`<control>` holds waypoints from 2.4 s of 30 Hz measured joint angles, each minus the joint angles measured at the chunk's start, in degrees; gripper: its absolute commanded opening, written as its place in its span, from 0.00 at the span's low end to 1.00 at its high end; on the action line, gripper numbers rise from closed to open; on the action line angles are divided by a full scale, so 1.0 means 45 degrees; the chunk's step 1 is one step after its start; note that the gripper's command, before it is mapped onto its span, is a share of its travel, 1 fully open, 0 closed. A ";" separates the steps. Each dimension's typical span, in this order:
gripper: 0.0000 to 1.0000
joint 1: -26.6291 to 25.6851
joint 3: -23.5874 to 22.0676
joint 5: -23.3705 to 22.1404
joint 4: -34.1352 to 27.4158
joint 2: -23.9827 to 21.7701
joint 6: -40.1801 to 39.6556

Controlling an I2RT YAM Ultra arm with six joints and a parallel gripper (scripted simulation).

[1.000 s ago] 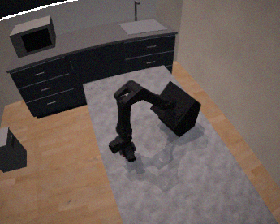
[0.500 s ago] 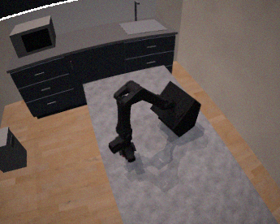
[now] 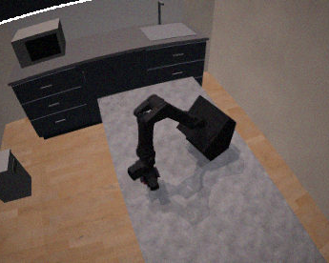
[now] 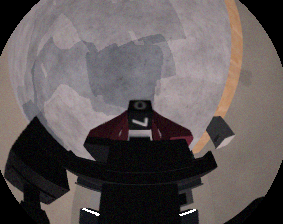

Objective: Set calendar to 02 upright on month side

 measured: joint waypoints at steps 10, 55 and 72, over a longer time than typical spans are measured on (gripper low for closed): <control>0.27 0.0000 0.0000 0.0000 0.0000 0.0000 0.0000; 0.27 0.0000 0.0000 0.0000 0.0005 0.0000 0.0000; 0.43 0.0000 0.0000 0.0000 0.0005 0.0000 0.0000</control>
